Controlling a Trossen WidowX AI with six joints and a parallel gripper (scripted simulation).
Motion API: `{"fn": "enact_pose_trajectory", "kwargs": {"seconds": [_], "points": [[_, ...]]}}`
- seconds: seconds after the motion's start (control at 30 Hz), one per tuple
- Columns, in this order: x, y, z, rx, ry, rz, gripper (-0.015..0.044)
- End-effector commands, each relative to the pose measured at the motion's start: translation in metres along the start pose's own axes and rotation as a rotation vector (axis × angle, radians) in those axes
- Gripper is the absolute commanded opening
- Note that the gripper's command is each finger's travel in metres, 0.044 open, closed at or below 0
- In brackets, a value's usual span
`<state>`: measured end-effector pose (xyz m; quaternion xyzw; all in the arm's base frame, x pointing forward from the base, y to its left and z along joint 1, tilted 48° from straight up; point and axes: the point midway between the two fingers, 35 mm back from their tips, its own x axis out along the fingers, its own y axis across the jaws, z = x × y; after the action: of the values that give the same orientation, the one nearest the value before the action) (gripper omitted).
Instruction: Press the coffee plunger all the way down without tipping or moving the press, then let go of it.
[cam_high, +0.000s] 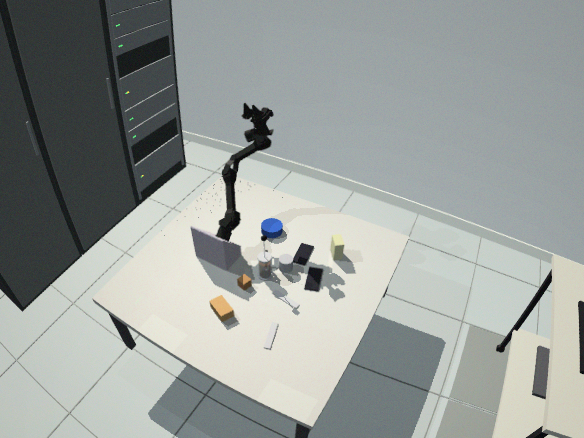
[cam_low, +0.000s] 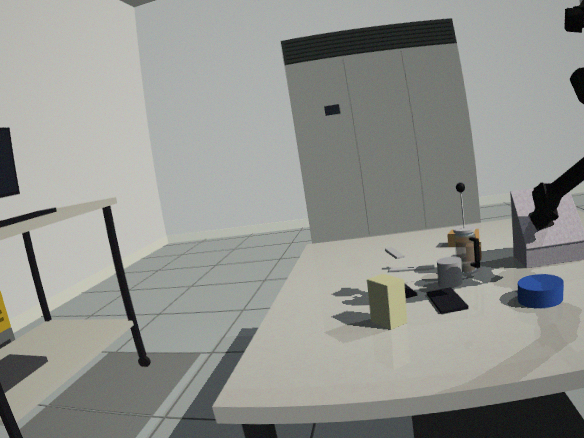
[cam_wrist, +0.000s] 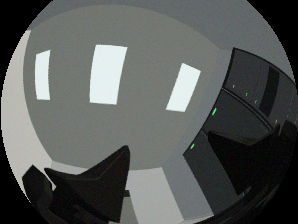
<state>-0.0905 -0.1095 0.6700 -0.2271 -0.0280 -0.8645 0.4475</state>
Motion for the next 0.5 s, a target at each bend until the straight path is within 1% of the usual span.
{"fn": "enact_pose_trajectory", "kwargs": {"seconds": [0.0, 0.03, 0.27, 0.47], "points": [[0.000, 0.001, 0.000, -0.007, -0.001, -0.001, 0.0426], [-0.001, 0.002, 0.002, -0.014, -0.010, -0.005, 0.0440], [-0.012, 0.031, 0.032, -0.131, -0.159, -0.064, 0.0440], [-0.027, 0.094, 0.064, -0.360, -0.383, -0.058, 0.0440]]}}
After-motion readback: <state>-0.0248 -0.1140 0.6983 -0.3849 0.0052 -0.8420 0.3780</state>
